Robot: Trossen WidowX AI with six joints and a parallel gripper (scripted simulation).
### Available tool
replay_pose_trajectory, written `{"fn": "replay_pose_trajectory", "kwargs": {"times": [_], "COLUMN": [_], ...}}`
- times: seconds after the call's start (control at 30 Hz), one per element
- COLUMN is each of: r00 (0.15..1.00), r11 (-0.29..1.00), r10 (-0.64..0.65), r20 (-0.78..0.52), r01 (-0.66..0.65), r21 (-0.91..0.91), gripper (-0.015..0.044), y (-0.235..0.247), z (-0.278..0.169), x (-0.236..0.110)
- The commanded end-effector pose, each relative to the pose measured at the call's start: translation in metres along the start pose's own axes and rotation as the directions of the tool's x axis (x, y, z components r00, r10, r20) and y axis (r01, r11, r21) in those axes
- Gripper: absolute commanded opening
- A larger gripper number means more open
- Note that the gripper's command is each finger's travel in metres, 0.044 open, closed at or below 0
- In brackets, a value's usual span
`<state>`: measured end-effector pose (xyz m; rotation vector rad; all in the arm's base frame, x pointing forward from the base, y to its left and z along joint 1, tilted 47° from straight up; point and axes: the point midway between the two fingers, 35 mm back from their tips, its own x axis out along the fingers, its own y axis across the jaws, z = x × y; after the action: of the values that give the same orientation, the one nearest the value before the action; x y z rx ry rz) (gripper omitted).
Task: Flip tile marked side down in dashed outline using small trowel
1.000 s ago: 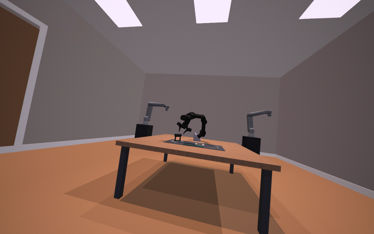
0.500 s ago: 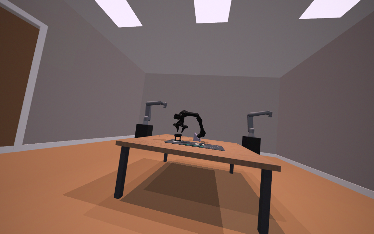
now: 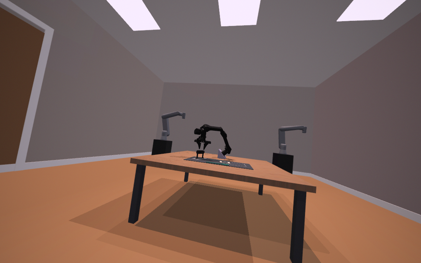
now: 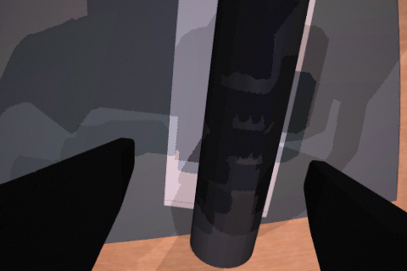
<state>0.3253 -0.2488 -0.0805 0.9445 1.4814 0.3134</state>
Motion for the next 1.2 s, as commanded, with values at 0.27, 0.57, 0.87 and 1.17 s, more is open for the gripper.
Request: {"fn": "replay_pose_trajectory", "kwargs": {"times": [0.27,0.57,0.87,1.17], "r00": [1.000,1.000,1.000,1.000], "r11": [1.000,1.000,1.000,1.000], "r10": [0.008,0.009,0.009,0.009], "r20": [-0.001,-0.002,-0.002,-0.002], "r01": [-0.008,-0.009,-0.009,-0.009], "r21": [0.007,0.007,0.007,0.007], "gripper": [0.0270,0.0270,0.0223,0.0163], "y": [0.001,0.001,0.001,0.001], "z": [0.000,-0.001,-0.001,-0.001], "x": [0.021,0.036,0.037,0.037]}}
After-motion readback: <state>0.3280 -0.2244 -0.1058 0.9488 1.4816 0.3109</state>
